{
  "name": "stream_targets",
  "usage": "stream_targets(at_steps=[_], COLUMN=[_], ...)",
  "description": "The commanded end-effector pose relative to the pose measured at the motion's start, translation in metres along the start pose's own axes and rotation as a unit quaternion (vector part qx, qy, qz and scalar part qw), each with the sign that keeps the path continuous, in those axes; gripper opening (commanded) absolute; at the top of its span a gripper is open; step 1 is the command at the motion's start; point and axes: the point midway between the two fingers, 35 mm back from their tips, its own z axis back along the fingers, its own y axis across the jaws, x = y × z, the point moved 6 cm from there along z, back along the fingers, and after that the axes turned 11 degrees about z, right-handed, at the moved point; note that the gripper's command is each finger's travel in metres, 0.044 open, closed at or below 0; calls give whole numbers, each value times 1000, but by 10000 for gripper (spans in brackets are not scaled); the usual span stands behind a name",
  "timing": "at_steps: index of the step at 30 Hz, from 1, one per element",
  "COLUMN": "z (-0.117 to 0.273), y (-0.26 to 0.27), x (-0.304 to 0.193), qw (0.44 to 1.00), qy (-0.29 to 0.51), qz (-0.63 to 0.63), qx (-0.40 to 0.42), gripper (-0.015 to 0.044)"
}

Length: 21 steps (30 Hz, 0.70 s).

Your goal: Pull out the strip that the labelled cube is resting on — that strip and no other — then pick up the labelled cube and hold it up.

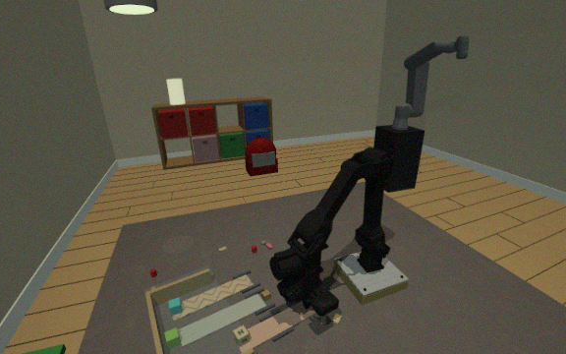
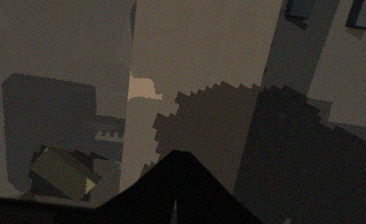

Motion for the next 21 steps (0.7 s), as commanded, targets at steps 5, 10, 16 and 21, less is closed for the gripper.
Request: stream_targets(at_steps=[5, 10, 16, 21], z=[-6, -5, -5, -5], y=[3, 4, 6, 7], x=[-18, -25, -34, -42], qw=[1000, 1000, 1000, 1000], qy=[16, 17, 17, 17], qz=[1, 1, 1, 1], qx=[1, 1, 2, 2], gripper=[0, 0, 0, 0])
